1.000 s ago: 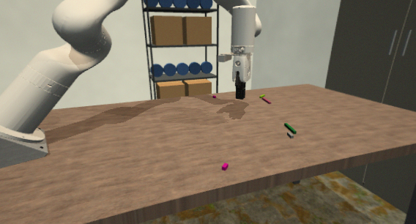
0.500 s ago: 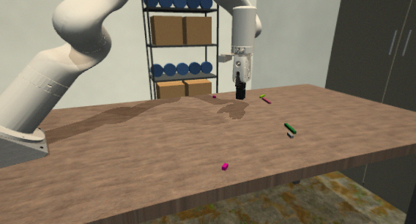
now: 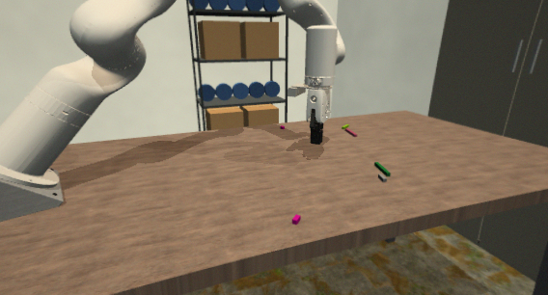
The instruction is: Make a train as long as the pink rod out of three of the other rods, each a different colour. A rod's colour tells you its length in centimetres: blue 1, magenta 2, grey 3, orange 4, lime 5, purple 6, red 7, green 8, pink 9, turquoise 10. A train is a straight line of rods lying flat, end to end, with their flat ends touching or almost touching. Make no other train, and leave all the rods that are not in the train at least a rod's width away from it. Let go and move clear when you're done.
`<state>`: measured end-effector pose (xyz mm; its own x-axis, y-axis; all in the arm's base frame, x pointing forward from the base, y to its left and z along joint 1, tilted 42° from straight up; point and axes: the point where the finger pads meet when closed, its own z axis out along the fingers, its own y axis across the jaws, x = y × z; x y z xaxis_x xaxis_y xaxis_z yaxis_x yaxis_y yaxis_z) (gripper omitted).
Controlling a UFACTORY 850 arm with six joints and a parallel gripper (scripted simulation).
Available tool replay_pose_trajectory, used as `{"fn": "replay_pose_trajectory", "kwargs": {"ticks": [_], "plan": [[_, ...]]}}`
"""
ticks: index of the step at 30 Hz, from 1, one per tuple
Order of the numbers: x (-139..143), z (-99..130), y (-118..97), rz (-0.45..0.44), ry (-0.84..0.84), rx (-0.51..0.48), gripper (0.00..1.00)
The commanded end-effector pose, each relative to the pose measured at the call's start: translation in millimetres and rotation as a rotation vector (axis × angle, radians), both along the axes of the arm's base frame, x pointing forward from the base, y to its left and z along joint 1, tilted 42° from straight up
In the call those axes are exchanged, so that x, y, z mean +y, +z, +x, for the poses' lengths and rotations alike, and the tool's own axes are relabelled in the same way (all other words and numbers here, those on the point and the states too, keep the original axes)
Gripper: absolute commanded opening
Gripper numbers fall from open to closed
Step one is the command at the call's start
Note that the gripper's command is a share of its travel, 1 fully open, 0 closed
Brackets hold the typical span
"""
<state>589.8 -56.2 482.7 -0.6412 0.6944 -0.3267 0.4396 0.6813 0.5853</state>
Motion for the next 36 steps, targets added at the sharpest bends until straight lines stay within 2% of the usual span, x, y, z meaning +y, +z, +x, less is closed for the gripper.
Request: {"fn": "replay_pose_trajectory", "kwargs": {"ticks": [1, 13, 36], "plan": [[3, 10, -9, 0.000, 0.000, -0.003, 0.04], [9, 28, -29, 0.000, 0.000, -0.003, 0.04], [10, 30, -31, 0.000, 0.000, -0.003, 0.04]]}}
